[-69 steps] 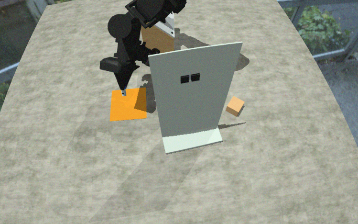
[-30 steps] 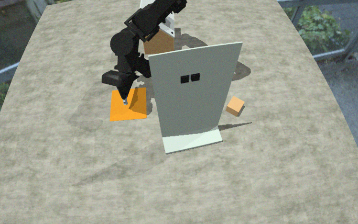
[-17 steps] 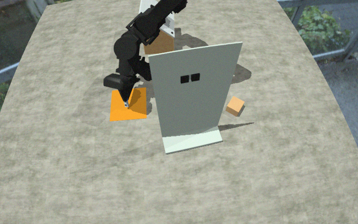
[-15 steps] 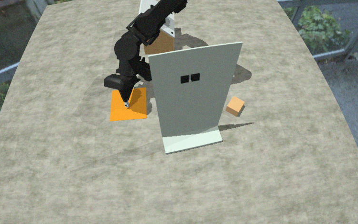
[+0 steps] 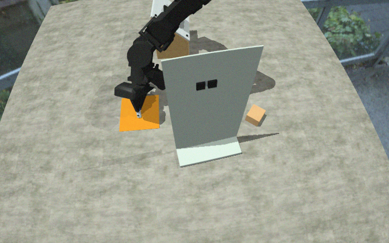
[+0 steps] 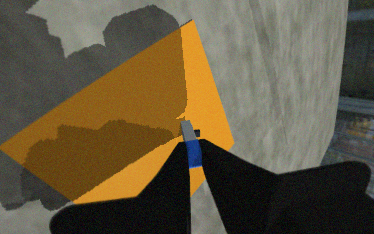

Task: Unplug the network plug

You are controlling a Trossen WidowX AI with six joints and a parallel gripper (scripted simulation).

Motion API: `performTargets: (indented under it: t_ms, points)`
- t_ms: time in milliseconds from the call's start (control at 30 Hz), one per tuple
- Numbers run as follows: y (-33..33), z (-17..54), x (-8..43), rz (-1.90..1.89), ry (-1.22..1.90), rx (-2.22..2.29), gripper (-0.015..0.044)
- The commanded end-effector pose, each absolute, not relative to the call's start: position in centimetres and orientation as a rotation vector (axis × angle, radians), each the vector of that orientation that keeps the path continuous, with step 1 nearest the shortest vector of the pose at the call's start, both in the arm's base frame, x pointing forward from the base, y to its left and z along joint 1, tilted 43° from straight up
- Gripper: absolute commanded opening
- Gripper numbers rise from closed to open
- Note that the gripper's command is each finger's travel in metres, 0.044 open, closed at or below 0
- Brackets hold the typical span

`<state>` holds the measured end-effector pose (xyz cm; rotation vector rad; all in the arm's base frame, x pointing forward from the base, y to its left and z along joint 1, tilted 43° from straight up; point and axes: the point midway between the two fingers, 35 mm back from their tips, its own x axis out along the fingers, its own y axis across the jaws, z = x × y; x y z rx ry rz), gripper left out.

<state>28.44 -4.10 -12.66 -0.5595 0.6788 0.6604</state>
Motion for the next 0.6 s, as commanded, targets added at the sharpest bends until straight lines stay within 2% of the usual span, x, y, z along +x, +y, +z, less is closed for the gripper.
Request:
performTargets:
  t_ms: [0, 133, 333, 567]
  points:
    - [-4.12, -12.65, 28.44, 0.66, 0.679, -0.559, 0.0]
    - [-4.12, -12.65, 28.44, 0.66, 0.679, -0.559, 0.0]
    - [-4.12, -12.65, 28.44, 0.66, 0.679, -0.559, 0.0156]
    - [-4.2, -12.54, 28.35, 0.66, 0.679, -0.559, 0.0156]
